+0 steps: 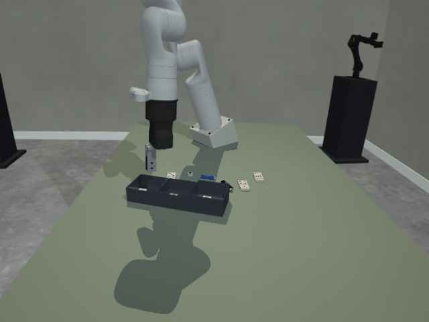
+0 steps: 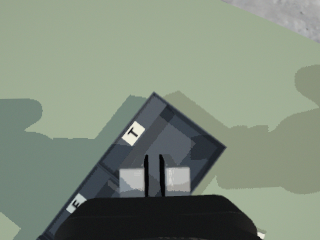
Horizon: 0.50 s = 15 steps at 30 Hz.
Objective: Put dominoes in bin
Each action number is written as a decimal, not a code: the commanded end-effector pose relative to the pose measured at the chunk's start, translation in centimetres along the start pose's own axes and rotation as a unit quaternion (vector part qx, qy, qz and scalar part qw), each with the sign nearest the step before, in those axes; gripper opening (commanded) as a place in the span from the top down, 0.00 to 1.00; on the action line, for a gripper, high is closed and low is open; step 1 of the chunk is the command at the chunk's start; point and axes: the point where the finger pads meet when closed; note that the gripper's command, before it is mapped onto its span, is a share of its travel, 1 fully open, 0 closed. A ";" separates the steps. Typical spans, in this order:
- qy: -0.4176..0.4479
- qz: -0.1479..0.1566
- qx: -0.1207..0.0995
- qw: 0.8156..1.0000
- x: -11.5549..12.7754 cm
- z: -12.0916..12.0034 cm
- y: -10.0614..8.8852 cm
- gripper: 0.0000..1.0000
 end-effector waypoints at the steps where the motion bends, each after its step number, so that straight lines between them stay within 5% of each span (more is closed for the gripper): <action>1: -0.077 -0.015 0.005 0.997 -0.4 0.3 0.0 0.69; 15: -0.331 -0.015 0.001 0.944 -0.4 0.3 0.0 0.69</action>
Point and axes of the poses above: the point where the finger pads meet when closed, its own y axis out along the fingers, its own z axis across the jaws, x = y × z, and after that the axes turned 2 degrees about -y, right-handed
